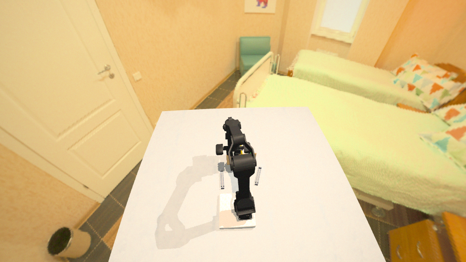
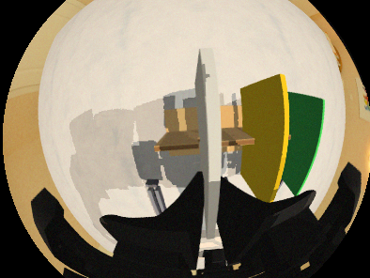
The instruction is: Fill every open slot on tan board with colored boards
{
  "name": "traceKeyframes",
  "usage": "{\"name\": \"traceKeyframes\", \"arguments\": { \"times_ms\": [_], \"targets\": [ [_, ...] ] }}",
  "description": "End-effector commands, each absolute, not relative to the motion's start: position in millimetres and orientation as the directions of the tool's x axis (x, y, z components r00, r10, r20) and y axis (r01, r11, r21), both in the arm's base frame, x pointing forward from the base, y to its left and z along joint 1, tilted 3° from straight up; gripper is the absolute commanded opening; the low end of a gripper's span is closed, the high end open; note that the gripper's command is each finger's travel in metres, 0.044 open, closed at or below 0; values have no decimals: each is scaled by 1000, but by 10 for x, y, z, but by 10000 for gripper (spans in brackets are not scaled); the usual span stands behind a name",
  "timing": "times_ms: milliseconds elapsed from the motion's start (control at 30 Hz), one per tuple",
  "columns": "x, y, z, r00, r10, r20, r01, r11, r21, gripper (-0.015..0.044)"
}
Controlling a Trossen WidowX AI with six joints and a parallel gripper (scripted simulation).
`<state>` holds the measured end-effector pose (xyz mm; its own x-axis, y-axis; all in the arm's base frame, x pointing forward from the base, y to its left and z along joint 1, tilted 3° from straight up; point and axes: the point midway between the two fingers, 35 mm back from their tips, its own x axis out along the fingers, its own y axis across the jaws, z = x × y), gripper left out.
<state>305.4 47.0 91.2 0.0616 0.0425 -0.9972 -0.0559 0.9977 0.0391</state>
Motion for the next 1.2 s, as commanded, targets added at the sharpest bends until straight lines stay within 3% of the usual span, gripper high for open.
{"name": "traceKeyframes", "arguments": {
  "times_ms": [0, 1167],
  "targets": [
    [3036, 474, 889, 55, 45, -997, -63, 997, 41, 0],
    [3029, 471, 898, 55, 45, -997, -73, 996, 40, 0]
  ]
}}
